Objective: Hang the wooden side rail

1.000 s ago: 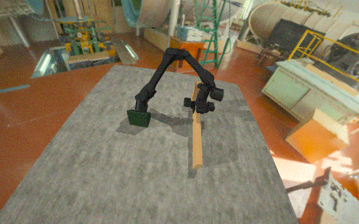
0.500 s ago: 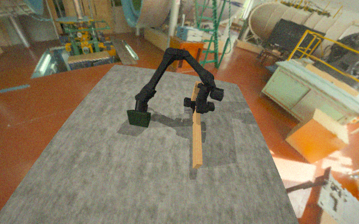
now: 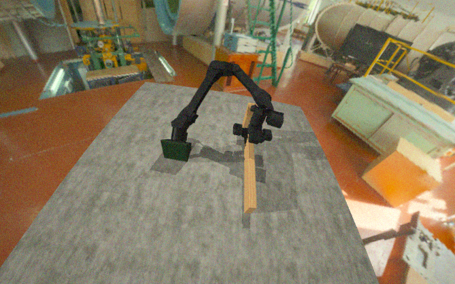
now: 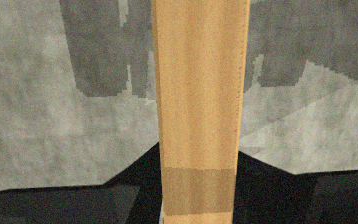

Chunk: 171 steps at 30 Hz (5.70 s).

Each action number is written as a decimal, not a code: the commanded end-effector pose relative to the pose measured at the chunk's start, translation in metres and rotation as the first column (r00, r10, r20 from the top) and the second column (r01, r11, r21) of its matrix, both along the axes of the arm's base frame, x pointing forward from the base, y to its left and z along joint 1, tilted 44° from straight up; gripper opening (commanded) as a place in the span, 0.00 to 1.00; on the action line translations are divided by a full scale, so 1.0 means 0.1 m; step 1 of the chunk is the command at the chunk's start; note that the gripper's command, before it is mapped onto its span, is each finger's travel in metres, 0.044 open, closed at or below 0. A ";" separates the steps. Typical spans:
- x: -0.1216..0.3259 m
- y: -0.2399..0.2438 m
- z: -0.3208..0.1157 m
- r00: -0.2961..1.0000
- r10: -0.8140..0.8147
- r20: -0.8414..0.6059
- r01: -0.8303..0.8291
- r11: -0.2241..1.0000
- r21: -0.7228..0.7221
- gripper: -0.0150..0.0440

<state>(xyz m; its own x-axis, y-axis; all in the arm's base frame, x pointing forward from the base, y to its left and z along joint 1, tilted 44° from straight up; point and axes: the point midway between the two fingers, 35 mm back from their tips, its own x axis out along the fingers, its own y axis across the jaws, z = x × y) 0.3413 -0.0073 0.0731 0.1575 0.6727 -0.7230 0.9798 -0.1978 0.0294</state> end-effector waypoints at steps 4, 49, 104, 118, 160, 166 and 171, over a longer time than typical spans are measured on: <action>0.01 -0.02 0.06 1.000 -0.011 0.011 0.011 1.000 -0.002 0.25; 0.02 0.02 0.09 1.000 -0.011 0.011 0.011 1.000 -0.001 0.25; 0.02 0.08 0.12 1.000 -0.011 0.011 0.011 1.000 -0.001 0.25; 0.03 0.08 0.14 1.000 -0.011 0.011 0.011 1.000 -0.001 0.25; 0.02 0.12 0.17 1.000 -0.011 0.011 0.011 1.000 -0.001 0.25; 0.02 0.12 0.17 1.000 -0.011 0.011 0.011 1.000 -0.001 0.25; 0.03 0.13 0.18 1.000 -0.011 0.011 0.011 1.000 -0.001 0.25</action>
